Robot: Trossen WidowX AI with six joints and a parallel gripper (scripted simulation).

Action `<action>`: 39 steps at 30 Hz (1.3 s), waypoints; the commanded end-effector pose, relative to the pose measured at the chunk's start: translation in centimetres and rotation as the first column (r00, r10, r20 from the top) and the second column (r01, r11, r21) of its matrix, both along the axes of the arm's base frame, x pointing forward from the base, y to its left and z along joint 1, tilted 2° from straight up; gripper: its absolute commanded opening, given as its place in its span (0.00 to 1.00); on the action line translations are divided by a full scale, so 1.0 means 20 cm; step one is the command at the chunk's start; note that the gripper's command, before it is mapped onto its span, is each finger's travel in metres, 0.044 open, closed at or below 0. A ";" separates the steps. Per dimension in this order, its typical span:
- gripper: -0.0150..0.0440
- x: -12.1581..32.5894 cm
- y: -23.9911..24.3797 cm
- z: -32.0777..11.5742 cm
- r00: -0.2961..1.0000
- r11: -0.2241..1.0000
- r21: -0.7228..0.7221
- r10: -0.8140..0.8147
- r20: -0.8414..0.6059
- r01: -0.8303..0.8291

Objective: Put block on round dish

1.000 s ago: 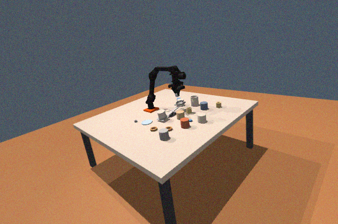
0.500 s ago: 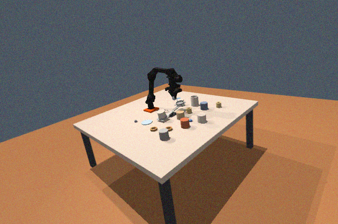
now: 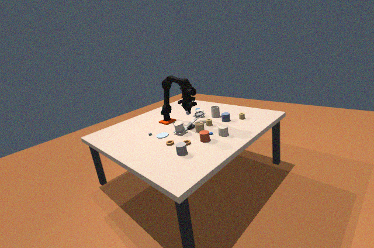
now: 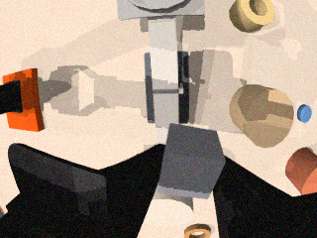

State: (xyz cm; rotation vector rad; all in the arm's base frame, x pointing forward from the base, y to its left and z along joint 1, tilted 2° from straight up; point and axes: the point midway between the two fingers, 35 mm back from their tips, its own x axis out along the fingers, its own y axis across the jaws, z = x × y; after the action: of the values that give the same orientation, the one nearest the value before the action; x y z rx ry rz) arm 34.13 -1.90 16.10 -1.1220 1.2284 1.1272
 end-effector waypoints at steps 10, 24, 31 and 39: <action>0.25 -0.04 -0.26 -0.08 1.000 1.000 -0.012 0.002 -0.007 -0.002; 0.25 -0.12 -0.52 -0.15 1.000 1.000 -0.017 -0.001 -0.012 0.000; 0.25 -0.18 -0.64 -0.19 1.000 1.000 -0.018 -0.002 -0.016 0.002; 0.25 -0.26 -0.77 -0.23 1.000 1.000 -0.019 -0.004 -0.019 0.003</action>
State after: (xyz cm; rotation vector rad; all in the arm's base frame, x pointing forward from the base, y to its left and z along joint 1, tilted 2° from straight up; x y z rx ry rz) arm 29.68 -16.30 11.93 -1.1229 1.2515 1.1218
